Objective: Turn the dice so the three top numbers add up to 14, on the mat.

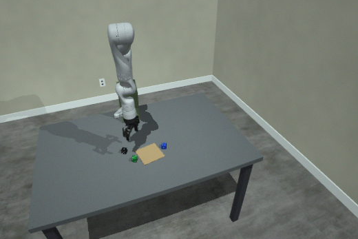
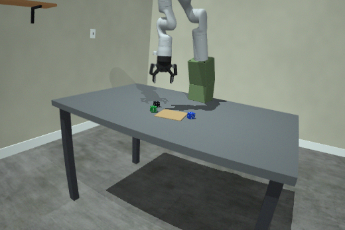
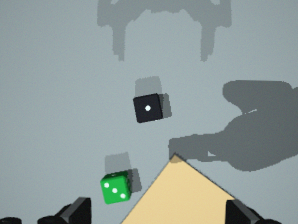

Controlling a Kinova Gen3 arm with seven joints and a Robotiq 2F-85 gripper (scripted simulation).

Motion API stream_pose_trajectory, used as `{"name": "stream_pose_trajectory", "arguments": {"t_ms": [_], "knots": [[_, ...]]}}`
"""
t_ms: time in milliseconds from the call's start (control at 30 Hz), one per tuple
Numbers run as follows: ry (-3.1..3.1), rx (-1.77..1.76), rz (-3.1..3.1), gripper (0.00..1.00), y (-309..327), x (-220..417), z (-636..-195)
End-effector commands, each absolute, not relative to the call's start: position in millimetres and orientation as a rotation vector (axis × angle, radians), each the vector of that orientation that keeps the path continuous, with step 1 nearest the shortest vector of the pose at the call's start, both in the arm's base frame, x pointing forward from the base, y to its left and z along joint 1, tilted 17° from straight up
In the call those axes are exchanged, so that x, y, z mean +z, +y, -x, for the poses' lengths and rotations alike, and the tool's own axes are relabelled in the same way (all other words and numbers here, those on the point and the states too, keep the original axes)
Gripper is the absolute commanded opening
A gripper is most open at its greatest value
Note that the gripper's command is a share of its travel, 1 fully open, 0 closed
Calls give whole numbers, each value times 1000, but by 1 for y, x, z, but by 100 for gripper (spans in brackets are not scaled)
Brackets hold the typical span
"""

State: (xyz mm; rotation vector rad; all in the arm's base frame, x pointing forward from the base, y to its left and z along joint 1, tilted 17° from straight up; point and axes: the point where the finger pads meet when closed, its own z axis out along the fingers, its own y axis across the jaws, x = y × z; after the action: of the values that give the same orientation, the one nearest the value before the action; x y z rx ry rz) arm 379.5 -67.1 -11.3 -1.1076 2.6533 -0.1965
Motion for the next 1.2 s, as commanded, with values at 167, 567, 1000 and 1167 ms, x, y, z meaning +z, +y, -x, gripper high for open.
{"name": "stream_pose_trajectory", "arguments": {"t_ms": [167,567,1000,1167], "knots": [[2663,-201,1082,100,-72,-11,-378],[2672,-205,1057,100,-77,-11,-376],[2672,-204,1058,100,-77,-13,-377],[2672,-204,1059,100,-77,-28,-381]]}}
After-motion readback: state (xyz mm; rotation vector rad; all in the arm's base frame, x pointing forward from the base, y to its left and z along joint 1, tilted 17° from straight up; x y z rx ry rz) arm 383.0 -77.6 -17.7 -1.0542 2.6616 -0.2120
